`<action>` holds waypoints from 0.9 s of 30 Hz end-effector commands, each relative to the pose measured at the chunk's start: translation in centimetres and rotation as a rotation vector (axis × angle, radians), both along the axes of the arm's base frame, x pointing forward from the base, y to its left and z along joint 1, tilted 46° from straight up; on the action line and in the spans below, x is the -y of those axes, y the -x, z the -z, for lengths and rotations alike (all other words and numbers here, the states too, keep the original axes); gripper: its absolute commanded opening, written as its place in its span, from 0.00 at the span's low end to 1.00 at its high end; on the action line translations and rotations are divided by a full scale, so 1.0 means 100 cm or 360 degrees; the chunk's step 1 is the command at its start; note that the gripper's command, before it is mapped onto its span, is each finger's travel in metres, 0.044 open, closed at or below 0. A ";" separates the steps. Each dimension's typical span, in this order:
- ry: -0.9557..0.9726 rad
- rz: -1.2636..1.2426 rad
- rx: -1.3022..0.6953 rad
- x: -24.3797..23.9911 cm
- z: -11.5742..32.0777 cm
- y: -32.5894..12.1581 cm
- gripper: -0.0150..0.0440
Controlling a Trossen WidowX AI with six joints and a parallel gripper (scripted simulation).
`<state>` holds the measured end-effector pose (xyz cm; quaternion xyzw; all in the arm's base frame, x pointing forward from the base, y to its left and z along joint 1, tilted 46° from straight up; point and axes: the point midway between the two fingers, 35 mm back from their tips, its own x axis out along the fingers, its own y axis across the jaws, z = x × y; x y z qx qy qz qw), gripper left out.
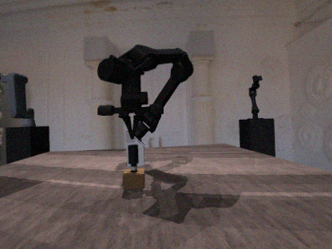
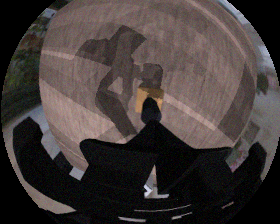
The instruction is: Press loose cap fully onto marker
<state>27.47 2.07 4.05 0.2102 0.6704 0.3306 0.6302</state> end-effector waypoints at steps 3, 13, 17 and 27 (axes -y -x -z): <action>-0.0008 0.0005 -0.0008 -0.007 0.006 0.002 0.25; -0.0009 0.0005 -0.0007 -0.017 0.016 0.004 0.25; -0.0009 0.0005 -0.0007 -0.021 0.020 0.004 0.25; 0.0003 0.0002 0.0013 -0.010 0.010 -0.001 0.25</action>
